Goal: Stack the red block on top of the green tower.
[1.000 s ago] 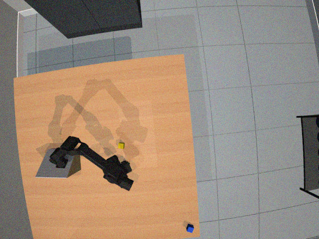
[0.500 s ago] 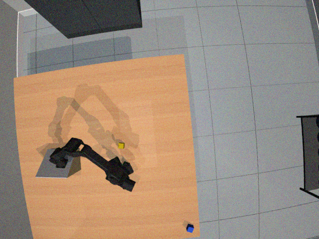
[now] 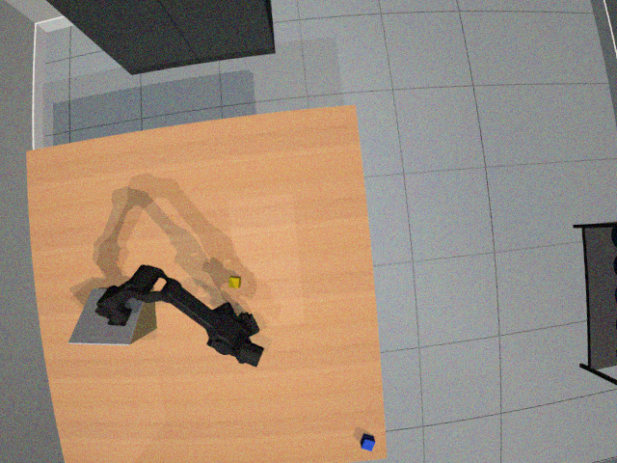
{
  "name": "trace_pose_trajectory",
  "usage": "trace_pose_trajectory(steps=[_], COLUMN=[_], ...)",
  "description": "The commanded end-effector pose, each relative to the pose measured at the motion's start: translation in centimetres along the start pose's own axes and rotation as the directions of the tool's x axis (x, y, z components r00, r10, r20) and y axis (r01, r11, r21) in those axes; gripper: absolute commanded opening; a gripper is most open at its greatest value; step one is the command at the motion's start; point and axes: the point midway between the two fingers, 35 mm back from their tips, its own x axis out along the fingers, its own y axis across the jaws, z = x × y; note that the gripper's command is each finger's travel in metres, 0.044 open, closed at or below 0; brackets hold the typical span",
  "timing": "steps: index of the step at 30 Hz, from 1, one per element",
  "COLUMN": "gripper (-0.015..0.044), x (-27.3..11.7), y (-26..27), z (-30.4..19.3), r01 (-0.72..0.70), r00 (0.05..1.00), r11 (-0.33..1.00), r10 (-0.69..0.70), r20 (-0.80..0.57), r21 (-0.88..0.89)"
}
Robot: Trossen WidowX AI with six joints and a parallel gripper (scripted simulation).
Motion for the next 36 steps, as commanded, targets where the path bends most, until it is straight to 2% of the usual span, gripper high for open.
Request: trace_pose_trajectory(steps=[1,27,36], gripper=[0.0,0.0,0.0236], x=[0.17,-0.27,0.14], y=[0.05,0.06,0.01], z=[0.03,0.05,0.0], r01=[-0.005,-0.004,-0.001], r00=[1.0,1.0,1.0], r11=[1.0,1.0,1.0], r10=[0.005,0.004,0.001], r20=[0.003,0.003,0.0], r21=[0.004,0.004,0.002])
